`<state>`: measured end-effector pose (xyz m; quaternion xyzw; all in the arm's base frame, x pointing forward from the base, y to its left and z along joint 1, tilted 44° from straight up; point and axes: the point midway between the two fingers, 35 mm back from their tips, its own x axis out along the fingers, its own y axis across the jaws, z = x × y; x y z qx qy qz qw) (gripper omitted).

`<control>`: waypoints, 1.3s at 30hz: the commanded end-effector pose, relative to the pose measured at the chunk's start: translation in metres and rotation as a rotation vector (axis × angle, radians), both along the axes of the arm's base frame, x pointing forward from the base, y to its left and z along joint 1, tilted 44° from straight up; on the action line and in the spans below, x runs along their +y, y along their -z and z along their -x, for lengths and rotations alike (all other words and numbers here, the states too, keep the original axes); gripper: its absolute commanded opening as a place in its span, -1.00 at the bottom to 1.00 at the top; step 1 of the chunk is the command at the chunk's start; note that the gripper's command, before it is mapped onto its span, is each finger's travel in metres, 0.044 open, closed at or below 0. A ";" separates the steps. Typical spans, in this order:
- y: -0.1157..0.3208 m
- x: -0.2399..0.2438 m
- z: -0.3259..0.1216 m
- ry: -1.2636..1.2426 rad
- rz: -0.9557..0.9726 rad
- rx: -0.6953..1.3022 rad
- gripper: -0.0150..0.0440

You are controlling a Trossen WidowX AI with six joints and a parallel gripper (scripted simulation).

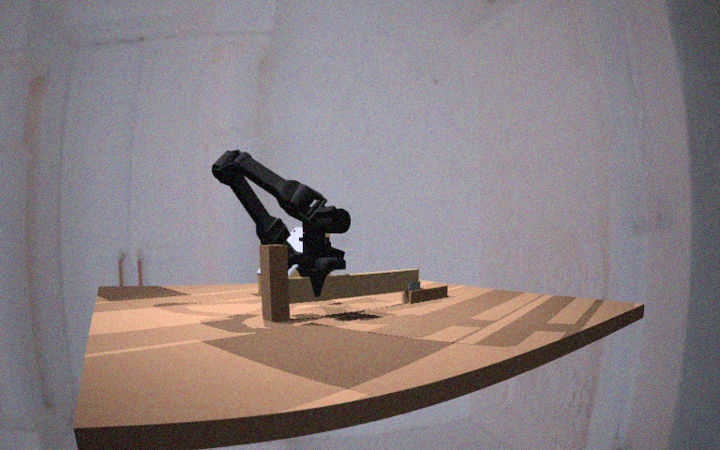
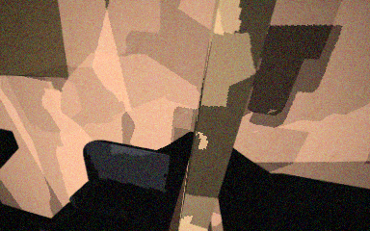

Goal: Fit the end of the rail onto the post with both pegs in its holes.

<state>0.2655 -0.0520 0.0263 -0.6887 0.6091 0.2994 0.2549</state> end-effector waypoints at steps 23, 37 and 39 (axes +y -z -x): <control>0.000 0.016 0.001 -0.002 -0.003 0.001 1.00; 0.000 0.043 0.006 -0.004 -0.001 0.001 1.00; 0.000 0.043 0.006 -0.004 -0.001 0.001 1.00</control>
